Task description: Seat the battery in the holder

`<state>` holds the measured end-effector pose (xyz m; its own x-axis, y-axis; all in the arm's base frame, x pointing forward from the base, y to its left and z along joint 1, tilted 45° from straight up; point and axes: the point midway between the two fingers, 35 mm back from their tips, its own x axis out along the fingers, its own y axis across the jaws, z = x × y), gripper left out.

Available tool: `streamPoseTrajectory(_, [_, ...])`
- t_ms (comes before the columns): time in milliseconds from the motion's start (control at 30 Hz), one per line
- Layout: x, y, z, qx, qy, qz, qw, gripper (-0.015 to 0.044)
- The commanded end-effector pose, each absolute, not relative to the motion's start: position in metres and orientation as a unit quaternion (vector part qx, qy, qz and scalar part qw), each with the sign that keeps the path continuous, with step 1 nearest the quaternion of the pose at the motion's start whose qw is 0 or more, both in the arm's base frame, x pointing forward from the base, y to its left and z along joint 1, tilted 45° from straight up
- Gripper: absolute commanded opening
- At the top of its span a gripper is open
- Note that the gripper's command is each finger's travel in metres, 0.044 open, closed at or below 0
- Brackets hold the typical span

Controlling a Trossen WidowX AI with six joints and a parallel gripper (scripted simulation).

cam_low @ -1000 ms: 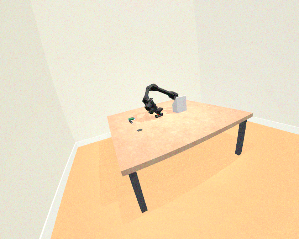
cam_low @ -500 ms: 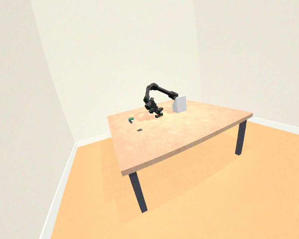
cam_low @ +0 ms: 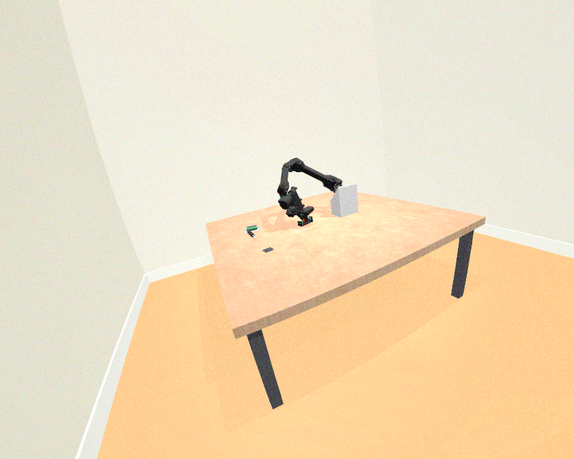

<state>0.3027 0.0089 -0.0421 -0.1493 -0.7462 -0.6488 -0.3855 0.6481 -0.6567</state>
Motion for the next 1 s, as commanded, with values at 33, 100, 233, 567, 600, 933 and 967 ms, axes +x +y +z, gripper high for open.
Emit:
streamPoseTrajectory(33, [0.3054,0.0090,-0.0454,-0.384,0.730,-0.165,0.541,0.0077])
streamPoseTrajectory(100, [0.3052,0.0087,-0.0455,-0.384,0.728,-0.163,0.545,0.0077])
streamPoseTrajectory(233, [0.3047,0.0081,-0.0457,-0.385,0.723,-0.159,0.551,0.0077])
streamPoseTrajectory(567, [0.3033,0.0065,-0.0456,-0.388,0.712,-0.148,0.566,0.0077])
streamPoseTrajectory(600, [0.3032,0.0064,-0.0456,-0.389,0.711,-0.147,0.568,0.0077])
streamPoseTrajectory(933, [0.3017,0.0044,-0.0453,-0.392,0.699,-0.137,0.582,0.0077])
streamPoseTrajectory(967, [0.3016,0.0042,-0.0452,-0.392,0.698,-0.136,0.584,0.0077])
